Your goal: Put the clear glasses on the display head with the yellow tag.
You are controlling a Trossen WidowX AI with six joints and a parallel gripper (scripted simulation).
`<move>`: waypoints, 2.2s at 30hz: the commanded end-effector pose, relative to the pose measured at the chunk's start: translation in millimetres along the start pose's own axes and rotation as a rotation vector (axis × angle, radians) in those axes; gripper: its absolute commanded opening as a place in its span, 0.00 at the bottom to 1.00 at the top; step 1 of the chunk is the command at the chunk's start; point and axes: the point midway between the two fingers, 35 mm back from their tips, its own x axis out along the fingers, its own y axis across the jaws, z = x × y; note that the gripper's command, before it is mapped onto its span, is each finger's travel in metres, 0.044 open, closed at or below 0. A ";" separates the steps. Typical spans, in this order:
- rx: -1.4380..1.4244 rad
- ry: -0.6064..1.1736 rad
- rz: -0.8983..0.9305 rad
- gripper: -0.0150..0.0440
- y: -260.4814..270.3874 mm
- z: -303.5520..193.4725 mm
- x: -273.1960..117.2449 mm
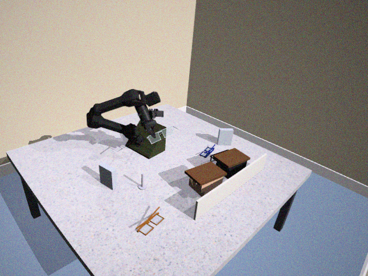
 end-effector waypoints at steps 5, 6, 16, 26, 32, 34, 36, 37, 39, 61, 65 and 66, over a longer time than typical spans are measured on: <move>-0.195 -0.058 -0.081 0.25 -1.7 -17.3 -11.6; -0.219 -0.065 -0.092 0.25 -1.9 -19.5 -13.1; -0.459 -0.120 -0.214 0.25 -2.7 -41.7 -24.2; -0.687 -0.145 -0.345 0.25 -1.5 -63.5 -29.9; -0.721 -0.152 -0.371 0.26 -1.7 -67.7 -31.2; -0.721 -0.152 -0.371 0.25 -1.7 -67.7 -31.2; -0.721 -0.152 -0.371 0.25 -1.7 -67.7 -31.2; -0.721 -0.152 -0.371 0.25 -1.7 -67.7 -31.2; -0.721 -0.152 -0.371 0.25 -1.7 -67.7 -31.2; -0.713 -0.143 -0.344 0.25 -2.5 -62.5 -30.9; -0.699 -0.128 -0.298 0.25 -3.6 -53.8 -29.7; -0.696 -0.123 -0.287 0.25 -3.9 -51.6 -29.2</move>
